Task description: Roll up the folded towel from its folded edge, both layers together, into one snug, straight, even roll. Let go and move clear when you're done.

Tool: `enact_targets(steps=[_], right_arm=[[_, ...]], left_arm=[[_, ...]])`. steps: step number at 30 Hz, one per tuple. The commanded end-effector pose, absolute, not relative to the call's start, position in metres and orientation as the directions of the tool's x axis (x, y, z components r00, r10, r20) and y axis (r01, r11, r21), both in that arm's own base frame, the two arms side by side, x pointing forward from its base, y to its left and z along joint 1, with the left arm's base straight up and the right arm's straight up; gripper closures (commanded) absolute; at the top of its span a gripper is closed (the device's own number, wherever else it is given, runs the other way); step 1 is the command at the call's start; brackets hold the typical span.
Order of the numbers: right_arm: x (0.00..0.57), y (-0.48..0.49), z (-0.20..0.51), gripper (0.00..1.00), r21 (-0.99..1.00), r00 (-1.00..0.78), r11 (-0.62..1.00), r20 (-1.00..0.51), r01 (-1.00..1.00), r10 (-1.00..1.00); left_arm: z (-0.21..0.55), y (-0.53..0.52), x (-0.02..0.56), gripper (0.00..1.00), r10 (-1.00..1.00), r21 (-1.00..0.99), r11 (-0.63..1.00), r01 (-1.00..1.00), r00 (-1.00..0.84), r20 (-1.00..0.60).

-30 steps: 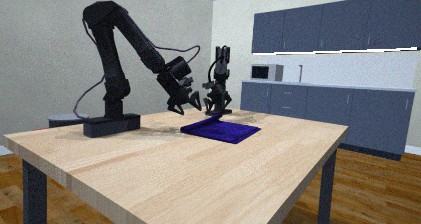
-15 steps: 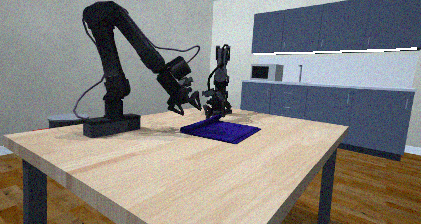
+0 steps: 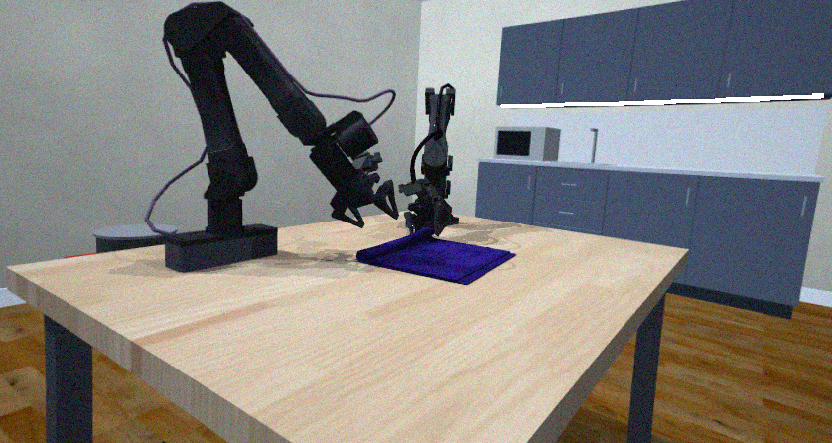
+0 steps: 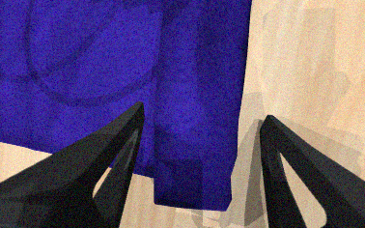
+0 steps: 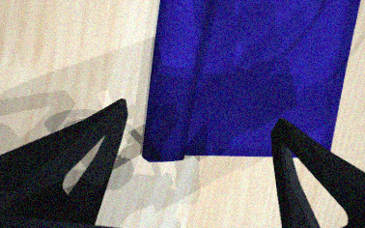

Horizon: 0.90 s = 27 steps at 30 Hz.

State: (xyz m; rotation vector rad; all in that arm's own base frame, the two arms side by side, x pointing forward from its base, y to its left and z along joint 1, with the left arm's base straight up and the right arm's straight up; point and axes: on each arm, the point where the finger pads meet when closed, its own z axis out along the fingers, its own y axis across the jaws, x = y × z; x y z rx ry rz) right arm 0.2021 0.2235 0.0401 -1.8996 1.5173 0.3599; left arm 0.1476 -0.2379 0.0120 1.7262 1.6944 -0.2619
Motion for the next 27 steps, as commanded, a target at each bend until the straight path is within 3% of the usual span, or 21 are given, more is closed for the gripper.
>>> enact_targets(steps=[1, 3, 17, 27], right_arm=[[0.2007, 0.2251, 0.046, 0.02, -0.342, 0.292, -0.09, -0.604, -0.935, -0.741], [0.2007, 0.2251, 0.046, 0.02, -0.342, 0.292, -0.09, -0.604, -0.935, -0.741], [0.2007, 0.2251, 0.046, 0.02, -0.342, 0.292, -0.09, -0.604, -0.935, -0.741], [0.2001, 0.2248, 0.0456, 0.02, -0.342, 0.292, -0.09, -0.604, -0.935, -0.741]], left_arm=[[0.0162, -0.2426, 0.1501, 0.32, 0.786, 0.342, 0.105, 0.934, 0.133, -0.604], [0.0162, -0.2426, 0.1501, 0.32, 0.786, 0.342, 0.105, 0.934, 0.133, -0.604], [0.0162, -0.2426, 0.1501, 0.91, 0.786, 0.342, 0.105, 0.934, 0.133, -0.604], [0.0167, -0.2426, 0.1501, 0.92, 0.782, 0.292, 0.107, 0.95, 0.101, -0.615]])
